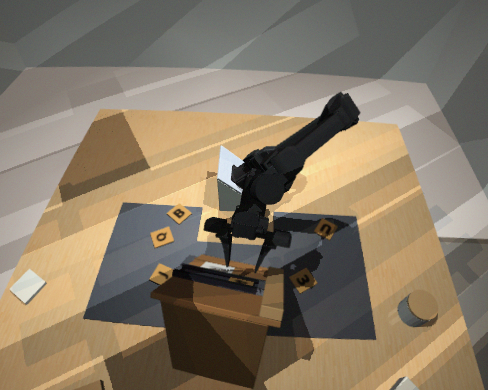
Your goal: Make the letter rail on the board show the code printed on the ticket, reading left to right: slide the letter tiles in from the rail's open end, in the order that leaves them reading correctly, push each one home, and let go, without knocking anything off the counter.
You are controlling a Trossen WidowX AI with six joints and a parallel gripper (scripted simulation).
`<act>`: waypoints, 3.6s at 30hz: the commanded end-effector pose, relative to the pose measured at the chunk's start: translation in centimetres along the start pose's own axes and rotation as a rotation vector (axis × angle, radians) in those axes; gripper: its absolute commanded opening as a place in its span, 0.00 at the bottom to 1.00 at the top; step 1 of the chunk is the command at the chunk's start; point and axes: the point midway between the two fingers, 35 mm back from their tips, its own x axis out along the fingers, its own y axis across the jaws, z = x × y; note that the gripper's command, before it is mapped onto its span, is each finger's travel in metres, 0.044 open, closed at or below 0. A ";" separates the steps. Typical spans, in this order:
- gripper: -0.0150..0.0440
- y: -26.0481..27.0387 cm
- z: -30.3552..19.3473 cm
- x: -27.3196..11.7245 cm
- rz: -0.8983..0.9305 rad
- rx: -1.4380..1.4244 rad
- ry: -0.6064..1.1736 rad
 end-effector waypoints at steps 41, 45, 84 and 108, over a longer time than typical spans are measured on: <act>0.31 0.2 0.1 -1.3 -0.001 0.001 0.000; 0.25 0.2 0.1 -1.3 -0.001 0.001 0.000; 0.25 -3.1 2.3 0.6 0.000 -0.012 0.691; 0.25 -3.1 2.3 1.9 0.000 -0.012 0.690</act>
